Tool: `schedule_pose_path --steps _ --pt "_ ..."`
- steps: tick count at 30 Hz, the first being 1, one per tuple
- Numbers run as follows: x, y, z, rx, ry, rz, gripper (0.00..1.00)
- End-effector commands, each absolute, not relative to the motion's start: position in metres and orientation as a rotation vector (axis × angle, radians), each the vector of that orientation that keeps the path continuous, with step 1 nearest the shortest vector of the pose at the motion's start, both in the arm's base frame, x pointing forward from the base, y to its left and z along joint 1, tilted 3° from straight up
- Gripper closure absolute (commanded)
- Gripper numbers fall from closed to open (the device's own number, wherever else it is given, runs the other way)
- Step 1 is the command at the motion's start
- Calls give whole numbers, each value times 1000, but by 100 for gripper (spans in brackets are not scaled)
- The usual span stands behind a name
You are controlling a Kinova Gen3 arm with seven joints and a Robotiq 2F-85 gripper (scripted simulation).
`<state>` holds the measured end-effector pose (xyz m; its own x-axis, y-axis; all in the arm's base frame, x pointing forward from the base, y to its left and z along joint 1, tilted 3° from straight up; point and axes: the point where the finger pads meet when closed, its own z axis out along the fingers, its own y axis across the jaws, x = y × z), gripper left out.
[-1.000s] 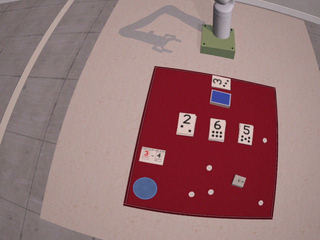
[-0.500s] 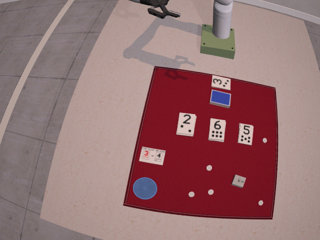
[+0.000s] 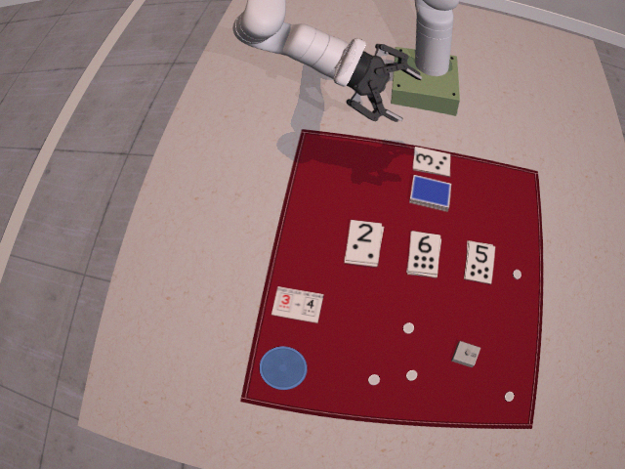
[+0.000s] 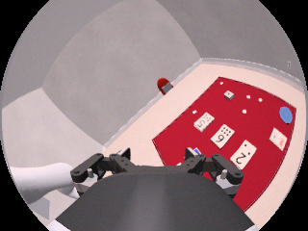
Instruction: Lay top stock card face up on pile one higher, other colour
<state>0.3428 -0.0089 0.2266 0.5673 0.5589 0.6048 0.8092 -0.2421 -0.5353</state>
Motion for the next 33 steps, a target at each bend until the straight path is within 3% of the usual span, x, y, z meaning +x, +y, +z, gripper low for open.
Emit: schedule_pose_path --steps 1,16,33 --pt "338 23 177 -2015 -1218 -183 0" --pt "333 24 85 -2236 -1600 82 0" --pt "345 30 58 -2269 -1918 113 0"
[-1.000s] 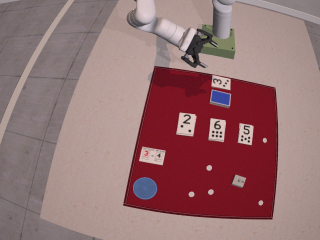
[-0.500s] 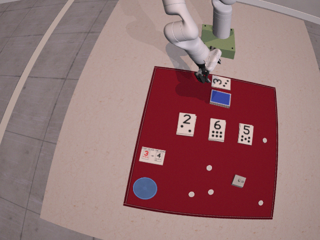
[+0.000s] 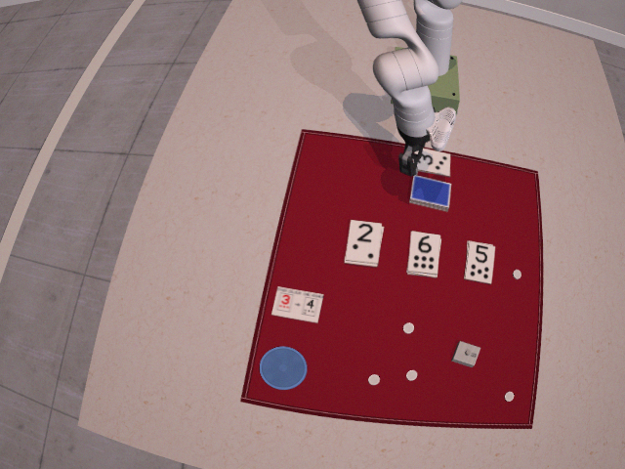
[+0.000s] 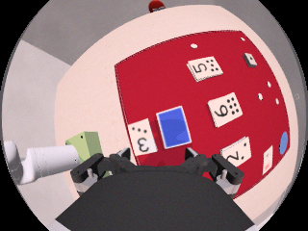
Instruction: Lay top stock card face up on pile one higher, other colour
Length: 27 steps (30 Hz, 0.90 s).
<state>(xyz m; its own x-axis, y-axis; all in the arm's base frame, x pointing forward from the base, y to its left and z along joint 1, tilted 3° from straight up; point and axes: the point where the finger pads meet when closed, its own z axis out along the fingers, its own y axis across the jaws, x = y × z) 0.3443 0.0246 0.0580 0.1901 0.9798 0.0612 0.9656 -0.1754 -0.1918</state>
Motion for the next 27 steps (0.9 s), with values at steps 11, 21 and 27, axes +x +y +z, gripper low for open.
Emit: schedule_pose_path --steps 11,21,27 --pt "349 32 56 -2271 -1959 106 0" --pt "351 36 52 -2261 -2035 101 0" --pt "353 36 53 -2264 -2035 96 0"
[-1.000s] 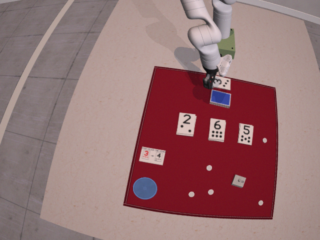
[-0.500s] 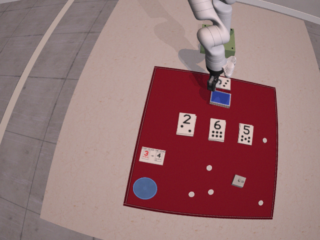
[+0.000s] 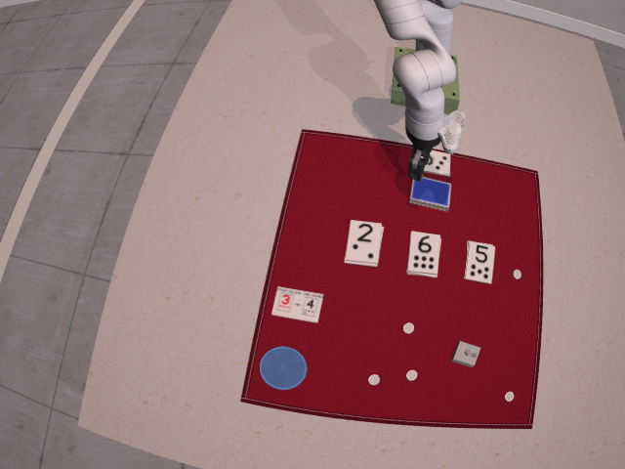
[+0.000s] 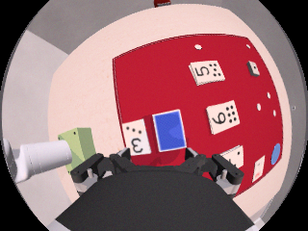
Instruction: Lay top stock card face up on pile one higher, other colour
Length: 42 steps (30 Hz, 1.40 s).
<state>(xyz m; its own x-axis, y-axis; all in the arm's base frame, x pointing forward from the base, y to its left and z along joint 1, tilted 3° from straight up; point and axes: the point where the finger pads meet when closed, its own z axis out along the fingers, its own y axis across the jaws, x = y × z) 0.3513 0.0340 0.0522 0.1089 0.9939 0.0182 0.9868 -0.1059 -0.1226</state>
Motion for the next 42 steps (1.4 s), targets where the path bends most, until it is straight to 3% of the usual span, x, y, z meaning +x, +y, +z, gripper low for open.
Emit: schedule_pose_path --steps 1,42 --pt "353 36 53 -2264 -2035 96 0" --pt "361 49 48 -2223 -2215 57 0"
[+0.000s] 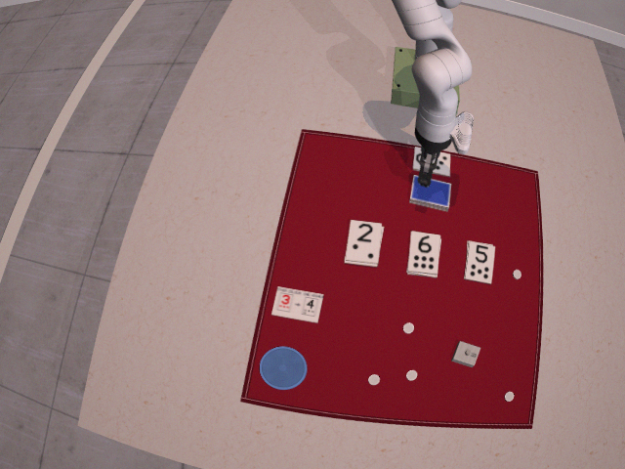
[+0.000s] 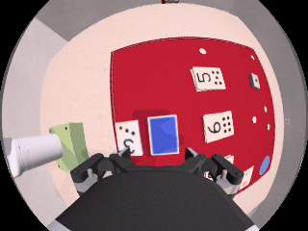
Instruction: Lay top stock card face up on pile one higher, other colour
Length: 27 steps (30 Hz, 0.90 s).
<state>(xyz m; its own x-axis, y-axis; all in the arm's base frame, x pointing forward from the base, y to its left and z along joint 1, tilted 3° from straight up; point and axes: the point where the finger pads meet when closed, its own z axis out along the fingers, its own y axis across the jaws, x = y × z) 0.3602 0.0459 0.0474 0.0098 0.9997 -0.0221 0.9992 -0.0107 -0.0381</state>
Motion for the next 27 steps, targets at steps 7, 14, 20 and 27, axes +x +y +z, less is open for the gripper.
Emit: schedule_pose_path --steps 7,14,20,27 --pt "362 51 48 -2216 -2237 50 0" --pt "363 51 48 -2218 -2237 46 0" --pt "364 53 48 -2211 -2258 39 0" --pt "363 56 47 -2194 -2291 33 0"
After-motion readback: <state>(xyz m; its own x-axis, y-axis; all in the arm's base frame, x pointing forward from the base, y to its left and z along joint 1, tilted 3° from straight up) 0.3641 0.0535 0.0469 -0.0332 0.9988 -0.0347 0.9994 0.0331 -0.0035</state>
